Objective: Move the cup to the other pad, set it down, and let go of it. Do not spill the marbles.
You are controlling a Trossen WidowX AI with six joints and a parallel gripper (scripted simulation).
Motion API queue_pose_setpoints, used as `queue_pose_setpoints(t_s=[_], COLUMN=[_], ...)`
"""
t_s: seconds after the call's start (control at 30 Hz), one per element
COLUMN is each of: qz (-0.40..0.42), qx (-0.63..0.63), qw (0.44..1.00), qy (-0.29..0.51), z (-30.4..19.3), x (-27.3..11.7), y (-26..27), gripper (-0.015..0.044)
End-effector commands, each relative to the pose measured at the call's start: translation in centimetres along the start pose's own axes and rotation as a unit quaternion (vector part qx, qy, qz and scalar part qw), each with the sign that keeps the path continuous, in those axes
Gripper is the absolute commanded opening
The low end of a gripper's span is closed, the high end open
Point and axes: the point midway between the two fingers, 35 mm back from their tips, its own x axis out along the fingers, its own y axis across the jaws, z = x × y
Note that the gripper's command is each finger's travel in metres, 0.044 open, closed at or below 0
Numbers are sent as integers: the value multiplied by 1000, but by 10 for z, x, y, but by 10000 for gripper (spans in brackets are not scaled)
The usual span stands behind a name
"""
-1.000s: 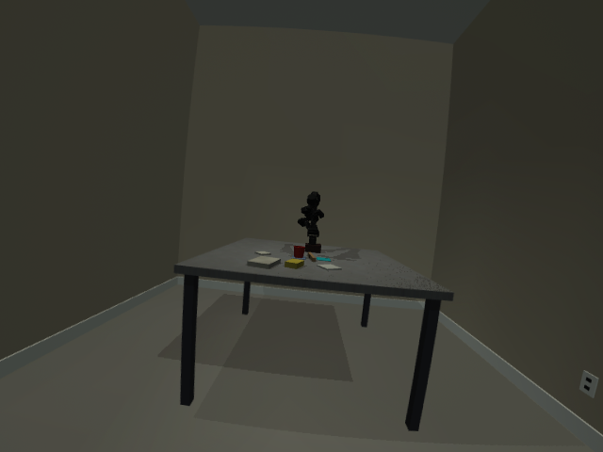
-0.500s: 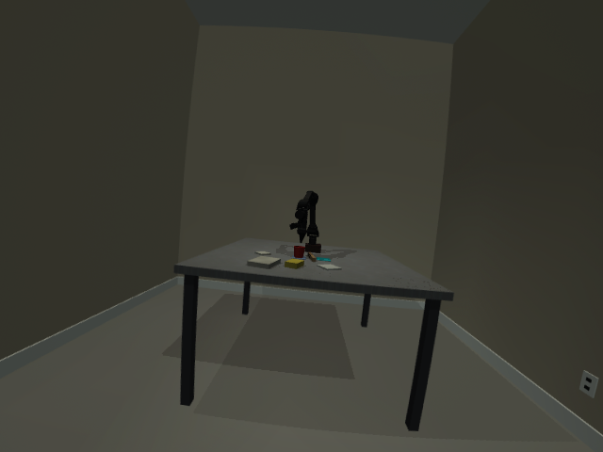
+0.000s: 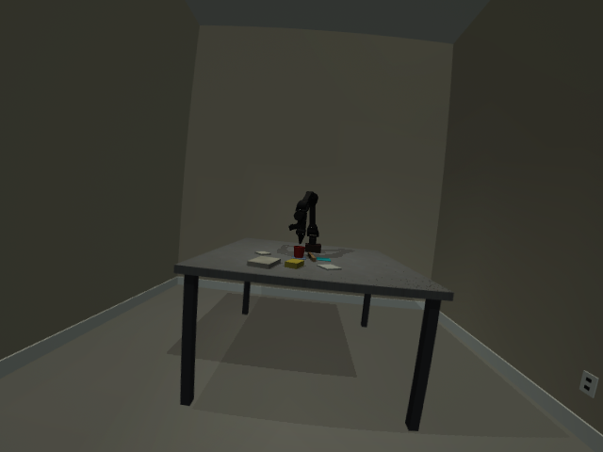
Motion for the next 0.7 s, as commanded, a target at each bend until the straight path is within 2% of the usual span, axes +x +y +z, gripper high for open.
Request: queue_pose_setpoints(t_s=[0.0, 0.67], qz=[-2, -2], qx=[3, 3], qw=[1000, 1000], qy=[-1, -1], z=[1, 1], x=[8, 40], y=[-1, -1], gripper=[148, 148])
